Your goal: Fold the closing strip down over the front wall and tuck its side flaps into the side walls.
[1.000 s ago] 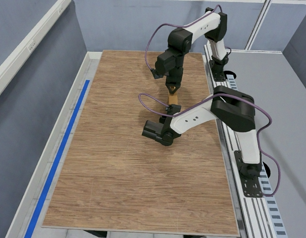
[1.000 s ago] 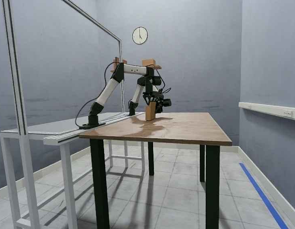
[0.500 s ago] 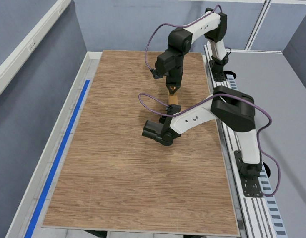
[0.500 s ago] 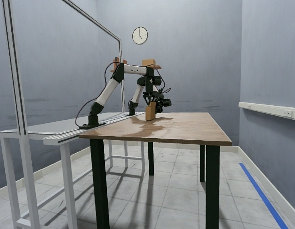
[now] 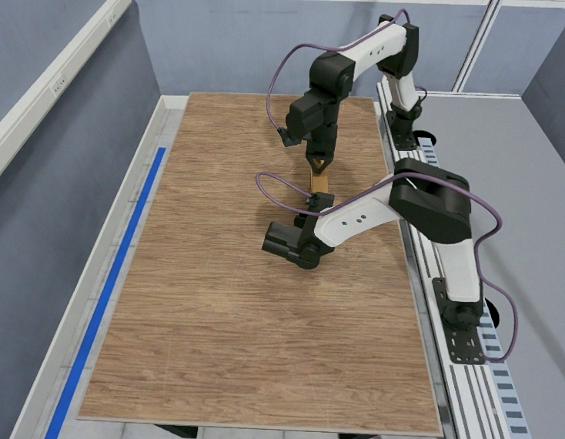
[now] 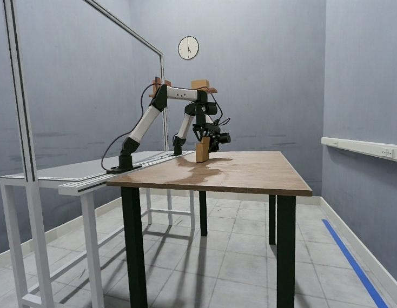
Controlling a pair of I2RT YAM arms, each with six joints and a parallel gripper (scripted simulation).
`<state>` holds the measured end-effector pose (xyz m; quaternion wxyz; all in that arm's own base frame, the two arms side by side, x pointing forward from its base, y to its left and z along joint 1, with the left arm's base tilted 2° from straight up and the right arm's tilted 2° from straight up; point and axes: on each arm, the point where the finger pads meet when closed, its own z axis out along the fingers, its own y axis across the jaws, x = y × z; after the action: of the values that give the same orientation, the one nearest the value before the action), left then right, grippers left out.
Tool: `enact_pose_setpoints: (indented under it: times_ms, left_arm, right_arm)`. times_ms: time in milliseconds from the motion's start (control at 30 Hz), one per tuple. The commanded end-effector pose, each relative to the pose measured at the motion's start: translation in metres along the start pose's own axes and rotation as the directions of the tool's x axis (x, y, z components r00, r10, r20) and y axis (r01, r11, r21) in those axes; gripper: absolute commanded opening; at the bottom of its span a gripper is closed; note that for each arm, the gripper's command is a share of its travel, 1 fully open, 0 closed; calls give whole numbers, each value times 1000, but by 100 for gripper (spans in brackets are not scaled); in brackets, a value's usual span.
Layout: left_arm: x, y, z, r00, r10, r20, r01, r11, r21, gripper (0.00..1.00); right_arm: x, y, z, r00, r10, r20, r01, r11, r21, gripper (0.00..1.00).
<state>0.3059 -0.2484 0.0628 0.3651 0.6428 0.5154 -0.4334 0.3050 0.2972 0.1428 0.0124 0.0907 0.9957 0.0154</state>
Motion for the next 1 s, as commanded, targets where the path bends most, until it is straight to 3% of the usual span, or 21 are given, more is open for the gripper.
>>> enact_pose_setpoints:
  times_ms: [0,967]
  left_arm:
    - [-16,-1,-2,998,55,10,-55,998,-7,45]
    - [-16,-1,-2,998,55,10,-55,998,-7,45]
  right_arm:
    - [1,6,6,1000,-21,-12,21,1000,-1,54]
    - [-1,8,4,999,-43,-7,43,999,-7,54]
